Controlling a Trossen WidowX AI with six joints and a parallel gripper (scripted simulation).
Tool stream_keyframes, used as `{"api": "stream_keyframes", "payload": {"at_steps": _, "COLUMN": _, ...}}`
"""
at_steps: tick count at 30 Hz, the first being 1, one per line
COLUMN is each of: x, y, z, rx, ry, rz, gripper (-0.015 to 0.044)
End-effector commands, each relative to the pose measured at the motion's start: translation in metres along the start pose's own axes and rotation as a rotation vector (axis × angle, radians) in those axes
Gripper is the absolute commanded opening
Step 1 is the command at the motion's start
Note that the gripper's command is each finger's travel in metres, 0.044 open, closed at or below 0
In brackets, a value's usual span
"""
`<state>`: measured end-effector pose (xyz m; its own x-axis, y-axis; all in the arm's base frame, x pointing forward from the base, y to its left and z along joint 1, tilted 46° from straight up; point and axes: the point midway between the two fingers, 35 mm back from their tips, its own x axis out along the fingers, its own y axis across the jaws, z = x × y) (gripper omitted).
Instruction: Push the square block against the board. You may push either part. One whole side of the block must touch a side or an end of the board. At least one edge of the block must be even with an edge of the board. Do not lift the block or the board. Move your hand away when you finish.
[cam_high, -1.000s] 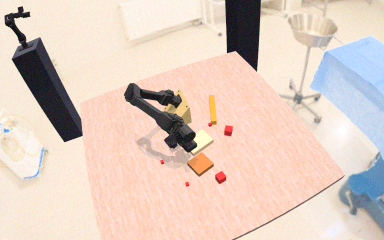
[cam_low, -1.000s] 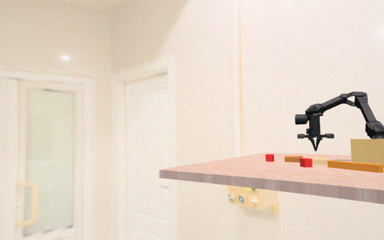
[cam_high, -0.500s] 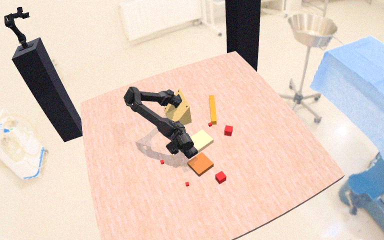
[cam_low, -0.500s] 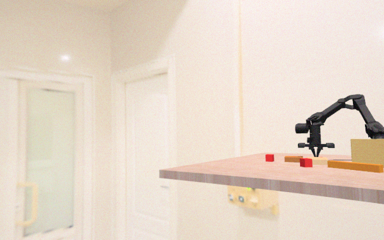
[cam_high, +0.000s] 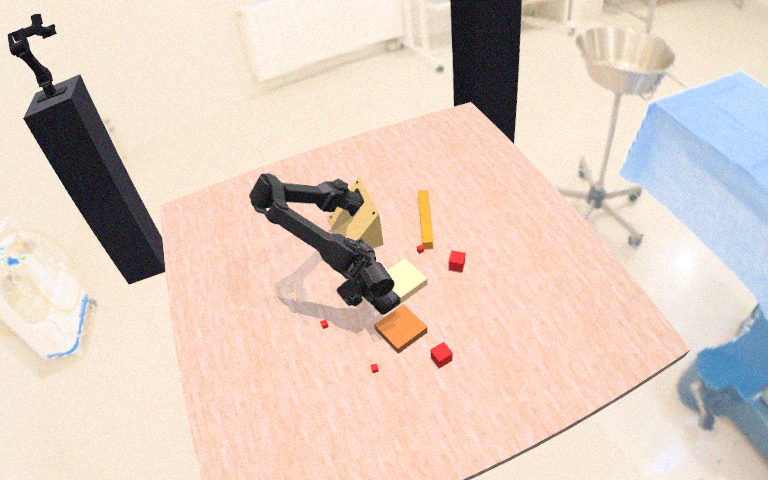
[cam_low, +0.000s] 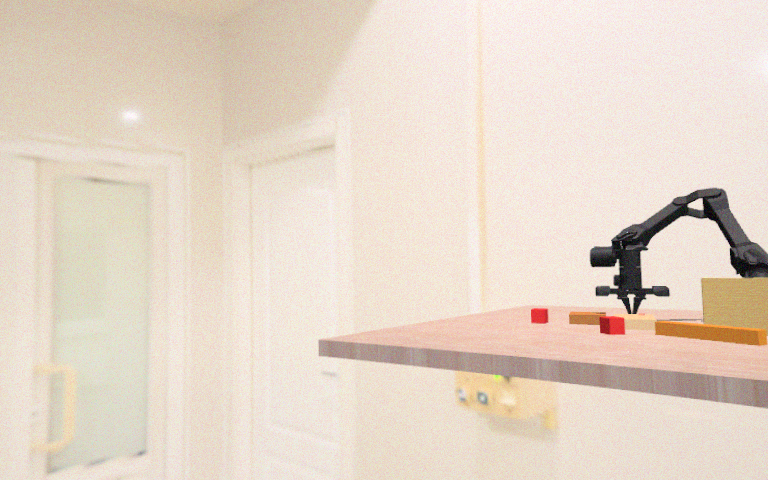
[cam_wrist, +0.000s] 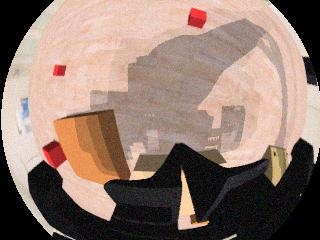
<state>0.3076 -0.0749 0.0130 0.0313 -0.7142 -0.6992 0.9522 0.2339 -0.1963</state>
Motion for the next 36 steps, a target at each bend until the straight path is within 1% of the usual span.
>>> {"api": "stream_keyframes", "payload": {"at_steps": 1, "x": 0.0, "y": 0.0, "z": -0.004, "rx": 0.003, "ry": 0.001, "rz": 0.0, "gripper": 0.0}}
{"api": "stream_keyframes", "payload": {"at_steps": 36, "x": 0.0, "y": -0.001, "z": -0.039, "rx": 0.002, "ry": 0.002, "rz": 0.0, "gripper": 0.0}}
